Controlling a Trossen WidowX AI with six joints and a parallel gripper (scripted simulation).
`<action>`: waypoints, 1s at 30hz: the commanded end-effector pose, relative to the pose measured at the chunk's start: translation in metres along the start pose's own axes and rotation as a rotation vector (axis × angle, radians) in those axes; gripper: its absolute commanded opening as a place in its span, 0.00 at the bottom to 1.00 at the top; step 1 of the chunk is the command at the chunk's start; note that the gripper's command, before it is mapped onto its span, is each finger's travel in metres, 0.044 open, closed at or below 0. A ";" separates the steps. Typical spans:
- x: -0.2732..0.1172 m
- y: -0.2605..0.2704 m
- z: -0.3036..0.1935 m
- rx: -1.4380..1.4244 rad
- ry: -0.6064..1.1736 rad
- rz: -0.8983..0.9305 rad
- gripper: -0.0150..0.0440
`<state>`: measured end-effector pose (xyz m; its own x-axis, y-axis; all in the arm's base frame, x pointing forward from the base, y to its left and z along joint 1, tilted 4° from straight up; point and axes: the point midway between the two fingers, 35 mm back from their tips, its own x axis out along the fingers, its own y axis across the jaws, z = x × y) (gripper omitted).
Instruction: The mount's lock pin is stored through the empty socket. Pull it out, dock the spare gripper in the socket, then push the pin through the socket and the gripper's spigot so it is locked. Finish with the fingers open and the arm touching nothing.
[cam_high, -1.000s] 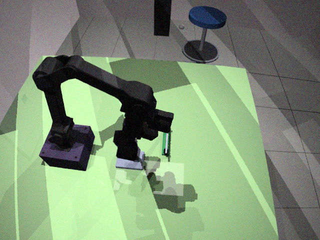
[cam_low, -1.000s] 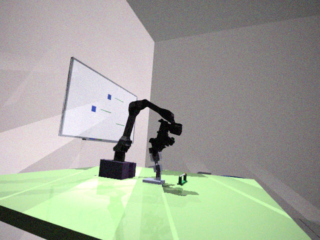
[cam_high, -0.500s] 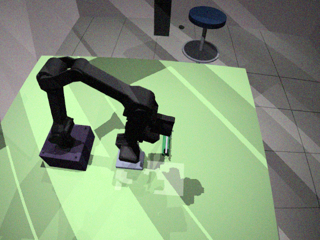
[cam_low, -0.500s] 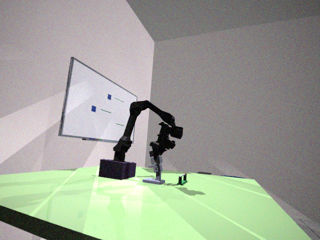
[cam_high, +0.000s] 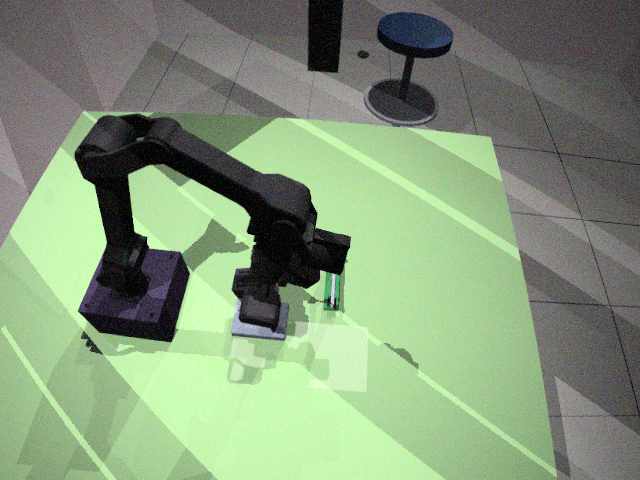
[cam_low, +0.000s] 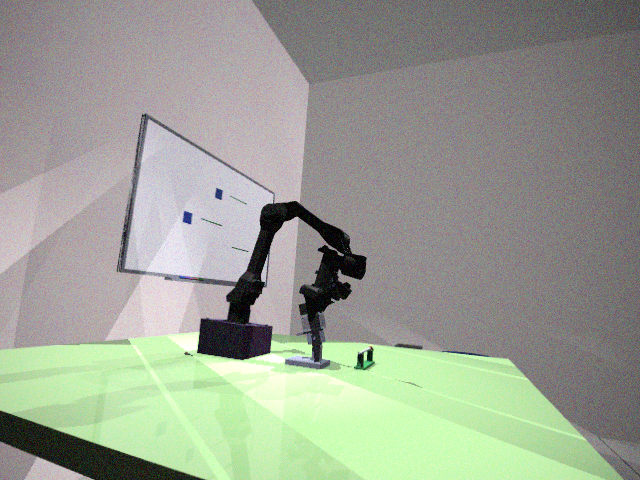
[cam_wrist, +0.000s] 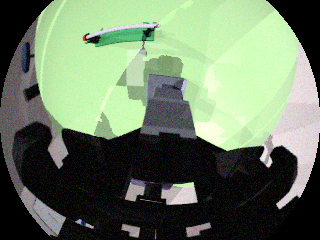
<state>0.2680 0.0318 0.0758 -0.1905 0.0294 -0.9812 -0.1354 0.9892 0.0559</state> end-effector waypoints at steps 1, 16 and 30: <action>0.000 0.000 0.000 0.000 -0.001 0.000 0.25; 0.000 0.000 0.000 0.000 -0.001 0.000 0.92; -0.018 0.000 -0.013 0.003 0.014 0.001 1.00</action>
<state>0.2611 0.0301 0.0884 -0.2078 0.0282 -0.9778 -0.1307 0.9898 0.0564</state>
